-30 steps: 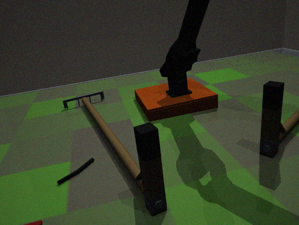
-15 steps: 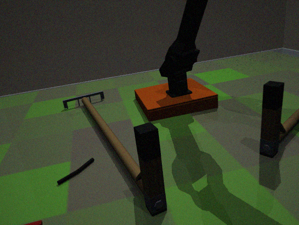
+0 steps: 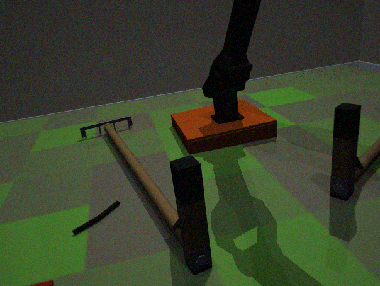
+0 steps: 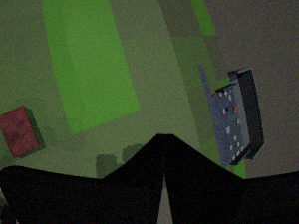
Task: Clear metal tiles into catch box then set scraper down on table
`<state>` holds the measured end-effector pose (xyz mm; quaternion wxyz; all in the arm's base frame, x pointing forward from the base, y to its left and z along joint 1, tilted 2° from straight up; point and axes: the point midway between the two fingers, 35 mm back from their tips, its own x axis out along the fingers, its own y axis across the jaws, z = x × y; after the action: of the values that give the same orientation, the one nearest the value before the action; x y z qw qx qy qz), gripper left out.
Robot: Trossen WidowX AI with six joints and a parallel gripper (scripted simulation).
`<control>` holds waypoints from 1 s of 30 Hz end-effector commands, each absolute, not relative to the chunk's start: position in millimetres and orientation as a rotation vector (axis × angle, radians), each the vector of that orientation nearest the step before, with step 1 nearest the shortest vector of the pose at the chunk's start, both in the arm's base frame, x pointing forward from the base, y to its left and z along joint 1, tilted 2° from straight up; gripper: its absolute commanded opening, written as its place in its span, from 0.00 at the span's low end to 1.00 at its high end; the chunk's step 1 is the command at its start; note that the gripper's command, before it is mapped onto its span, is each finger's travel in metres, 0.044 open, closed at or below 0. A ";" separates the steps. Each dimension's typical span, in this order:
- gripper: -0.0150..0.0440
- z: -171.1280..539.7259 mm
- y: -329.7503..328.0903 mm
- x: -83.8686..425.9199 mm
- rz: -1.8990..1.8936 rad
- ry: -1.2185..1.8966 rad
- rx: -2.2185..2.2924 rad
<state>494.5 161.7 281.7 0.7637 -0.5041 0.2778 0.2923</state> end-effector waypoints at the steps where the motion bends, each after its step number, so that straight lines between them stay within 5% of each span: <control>1: 0.25 275.8 146.8 494.8 0.619 0.653 -1.059; 30: 0.25 237.3 39.2 479.4 0.467 0.995 -0.794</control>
<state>482.3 49.3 240.7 0.7778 -0.3833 0.4452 0.2234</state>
